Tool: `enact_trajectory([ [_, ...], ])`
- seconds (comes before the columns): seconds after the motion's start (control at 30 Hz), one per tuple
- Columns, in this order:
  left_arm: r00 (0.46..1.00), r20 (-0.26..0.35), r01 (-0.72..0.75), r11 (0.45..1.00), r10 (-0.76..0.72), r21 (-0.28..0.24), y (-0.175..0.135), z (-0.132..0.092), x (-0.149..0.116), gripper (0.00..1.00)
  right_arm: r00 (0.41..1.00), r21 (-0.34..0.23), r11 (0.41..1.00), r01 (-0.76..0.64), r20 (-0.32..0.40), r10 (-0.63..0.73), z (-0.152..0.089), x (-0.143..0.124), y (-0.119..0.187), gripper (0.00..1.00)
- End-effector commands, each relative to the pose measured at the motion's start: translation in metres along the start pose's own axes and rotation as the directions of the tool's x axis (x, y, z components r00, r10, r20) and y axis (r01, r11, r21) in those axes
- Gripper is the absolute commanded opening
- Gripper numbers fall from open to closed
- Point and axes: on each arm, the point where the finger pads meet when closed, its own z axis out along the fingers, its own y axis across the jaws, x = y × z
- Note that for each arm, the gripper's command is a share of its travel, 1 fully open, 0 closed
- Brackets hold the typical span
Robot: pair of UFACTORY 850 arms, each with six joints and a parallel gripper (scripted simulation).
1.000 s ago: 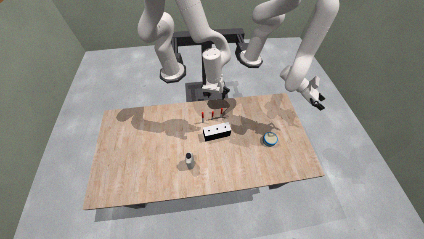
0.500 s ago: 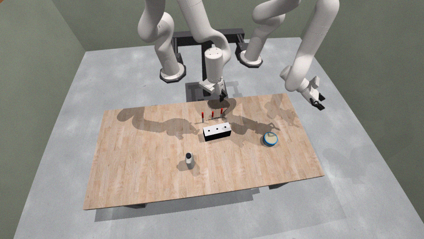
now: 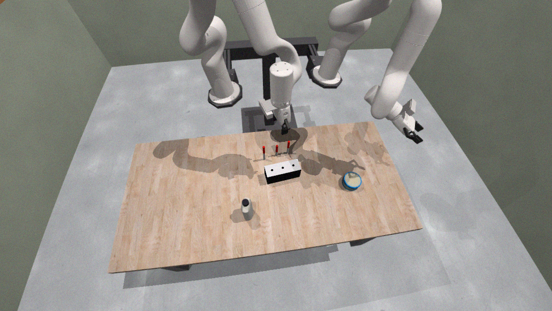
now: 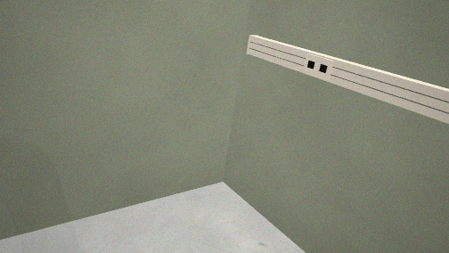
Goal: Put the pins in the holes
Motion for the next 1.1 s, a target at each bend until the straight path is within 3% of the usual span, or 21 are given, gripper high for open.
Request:
enact_trajectory([
  [0.0, 1.000, -0.002, 0.001, 1.000, -0.001, -0.001, 0.0005, 0.0001, 0.0011, 1.00, 0.993, 0.004, 0.993, -0.116, -0.023, 0.116, -0.0010, 0.0003, -0.0009, 1.00],
  [0.23, 1.000, -0.002, 0.001, 1.000, -0.001, -0.001, 0.0005, 0.0001, 0.0011, 1.00, 0.985, 0.003, 0.985, -0.170, -0.027, 0.170, -0.0008, -0.0001, -0.0008, 1.00],
  [1.07, 1.000, -0.002, 0.001, 1.000, -0.001, -0.001, 0.0005, 0.0001, 0.0011, 1.00, 0.985, 0.003, 0.985, -0.170, -0.027, 0.170, -0.0008, -0.0001, -0.0008, 1.00],
])
